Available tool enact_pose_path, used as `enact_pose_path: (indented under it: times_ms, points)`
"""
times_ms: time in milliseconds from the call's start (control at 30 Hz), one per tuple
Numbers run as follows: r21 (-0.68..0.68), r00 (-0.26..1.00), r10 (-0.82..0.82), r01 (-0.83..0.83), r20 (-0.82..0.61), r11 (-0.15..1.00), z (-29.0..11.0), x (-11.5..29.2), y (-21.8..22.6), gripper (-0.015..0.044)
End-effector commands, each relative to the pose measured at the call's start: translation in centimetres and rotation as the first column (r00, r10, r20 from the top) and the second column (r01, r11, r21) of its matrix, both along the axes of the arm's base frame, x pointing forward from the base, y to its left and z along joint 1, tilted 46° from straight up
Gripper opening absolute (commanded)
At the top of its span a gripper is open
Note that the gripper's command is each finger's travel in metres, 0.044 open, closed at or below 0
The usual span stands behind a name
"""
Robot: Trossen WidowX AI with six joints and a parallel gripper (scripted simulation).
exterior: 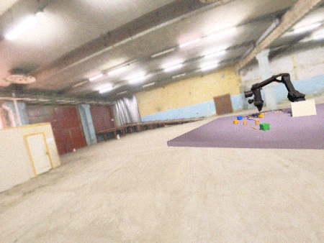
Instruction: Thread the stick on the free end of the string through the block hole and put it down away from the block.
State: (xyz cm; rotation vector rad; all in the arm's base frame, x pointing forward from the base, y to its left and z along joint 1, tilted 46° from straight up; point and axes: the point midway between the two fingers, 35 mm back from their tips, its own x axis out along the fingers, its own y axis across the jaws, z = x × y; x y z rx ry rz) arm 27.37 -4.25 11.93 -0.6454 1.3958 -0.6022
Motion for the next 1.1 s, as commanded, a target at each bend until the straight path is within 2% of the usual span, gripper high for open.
enact_pose_path:
  times_ms: [0, 167, 333, 500, 700, 767, 1067]
  points:
    - [0.227, 0.681, -0.527, 0.485, 0.508, 0.845, 0.54, 0.02, 0.28, 0.044]
    - [0.377, 0.41, -0.669, 0.592, 0.62, 0.712, 0.69, 0.02, 0.36, 0.044]
    - [0.534, 0.108, -0.743, 0.629, 0.66, 0.565, 0.84, 0.02, 0.45, 0.044]
    - [0.687, -0.205, -0.75, 0.598, 0.629, 0.413, 0.97, 0.01, 0.52, 0.044]
    - [0.846, -0.55, -0.668, 0.474, 0.501, 0.244, 1.12, 0.01, 0.61, 0.044]
    - [0.869, -0.603, -0.644, 0.444, 0.47, 0.218, 1.15, 0.01, 0.62, 0.044]
    - [0.871, -0.607, -0.642, 0.441, 0.468, 0.216, 1.15, 0.01, 0.62, 0.044]
